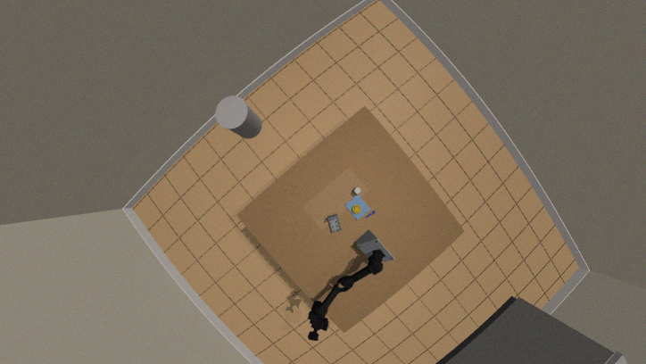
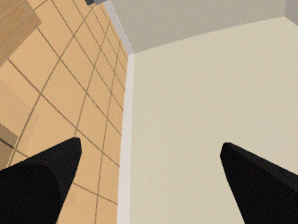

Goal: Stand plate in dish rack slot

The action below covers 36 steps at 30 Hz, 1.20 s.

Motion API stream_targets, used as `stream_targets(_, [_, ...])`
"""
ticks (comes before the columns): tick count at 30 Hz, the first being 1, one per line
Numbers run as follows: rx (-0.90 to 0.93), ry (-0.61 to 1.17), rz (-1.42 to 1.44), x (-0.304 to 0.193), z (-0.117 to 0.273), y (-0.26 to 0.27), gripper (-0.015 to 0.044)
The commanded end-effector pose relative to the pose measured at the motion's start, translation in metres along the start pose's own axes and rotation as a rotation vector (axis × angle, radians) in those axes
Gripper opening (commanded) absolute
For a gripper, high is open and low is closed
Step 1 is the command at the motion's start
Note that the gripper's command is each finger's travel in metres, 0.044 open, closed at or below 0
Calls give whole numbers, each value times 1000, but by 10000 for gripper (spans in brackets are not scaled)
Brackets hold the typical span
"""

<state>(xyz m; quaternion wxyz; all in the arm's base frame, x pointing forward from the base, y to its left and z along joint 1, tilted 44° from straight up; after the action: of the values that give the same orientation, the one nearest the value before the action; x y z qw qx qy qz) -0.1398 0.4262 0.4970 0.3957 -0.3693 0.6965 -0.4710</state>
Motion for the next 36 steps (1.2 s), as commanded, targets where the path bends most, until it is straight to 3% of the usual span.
stream_targets(1, [-2, 0, 4, 1, 0, -1, 400])
stream_targets(21, [-209, 102, 427, 55, 13, -102, 400])
stream_targets(36, [-464, 196, 816, 127, 44, -193, 400])
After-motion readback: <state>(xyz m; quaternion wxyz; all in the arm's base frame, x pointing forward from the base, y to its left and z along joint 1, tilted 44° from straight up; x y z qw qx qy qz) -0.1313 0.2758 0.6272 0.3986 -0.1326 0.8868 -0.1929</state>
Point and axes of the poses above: the point midway between the two fingers, 35 mm back from their tips, its own z axis back along the fingers, its own y axis across the jaws, x = y × z, the point moved 5 cm from there along z, back along the fingers, and after that the axes turned 9 degrees about -z, right-handed, at the moved point
